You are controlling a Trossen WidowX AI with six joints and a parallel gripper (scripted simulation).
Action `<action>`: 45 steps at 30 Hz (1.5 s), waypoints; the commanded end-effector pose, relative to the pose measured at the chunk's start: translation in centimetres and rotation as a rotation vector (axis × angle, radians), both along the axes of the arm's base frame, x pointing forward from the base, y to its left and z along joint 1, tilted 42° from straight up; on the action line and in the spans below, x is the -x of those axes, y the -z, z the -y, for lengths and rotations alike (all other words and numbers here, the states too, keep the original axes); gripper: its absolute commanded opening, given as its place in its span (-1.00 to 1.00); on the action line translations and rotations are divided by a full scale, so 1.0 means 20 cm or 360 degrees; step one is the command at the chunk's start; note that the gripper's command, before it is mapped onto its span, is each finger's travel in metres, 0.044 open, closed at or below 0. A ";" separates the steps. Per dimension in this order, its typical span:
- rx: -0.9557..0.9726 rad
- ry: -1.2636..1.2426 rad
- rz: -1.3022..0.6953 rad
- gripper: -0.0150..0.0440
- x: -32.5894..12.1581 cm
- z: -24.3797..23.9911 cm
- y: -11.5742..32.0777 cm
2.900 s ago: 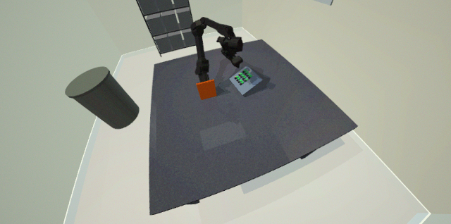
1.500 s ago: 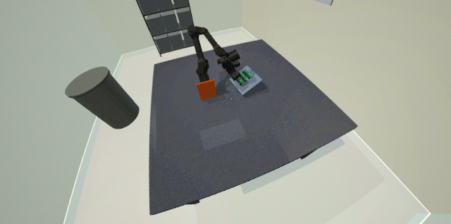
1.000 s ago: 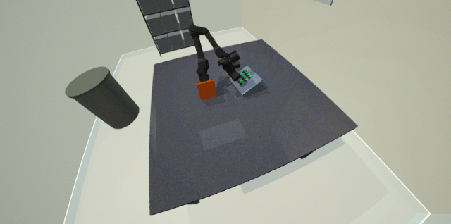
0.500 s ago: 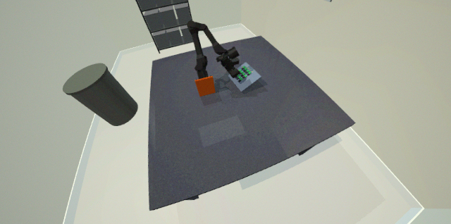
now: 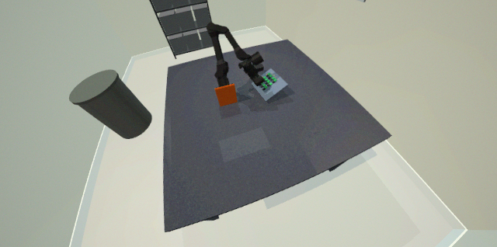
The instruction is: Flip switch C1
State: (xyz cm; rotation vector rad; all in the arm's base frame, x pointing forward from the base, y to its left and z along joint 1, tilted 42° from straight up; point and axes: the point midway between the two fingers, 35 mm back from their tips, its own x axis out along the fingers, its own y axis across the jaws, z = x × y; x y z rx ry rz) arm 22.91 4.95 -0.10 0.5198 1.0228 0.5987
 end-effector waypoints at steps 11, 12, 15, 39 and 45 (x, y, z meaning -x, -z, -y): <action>0.0003 0.0005 -0.0005 -0.49 0.00 -0.01 0.01; 0.0003 0.0005 -0.0005 -0.49 0.00 -0.01 0.01; 0.0003 0.0005 -0.0005 -0.49 0.00 -0.01 0.01; 0.0017 -0.0022 -0.0038 -0.49 0.10 0.22 -0.19; 0.0020 -0.0022 -0.0033 -0.49 -0.14 0.40 -0.19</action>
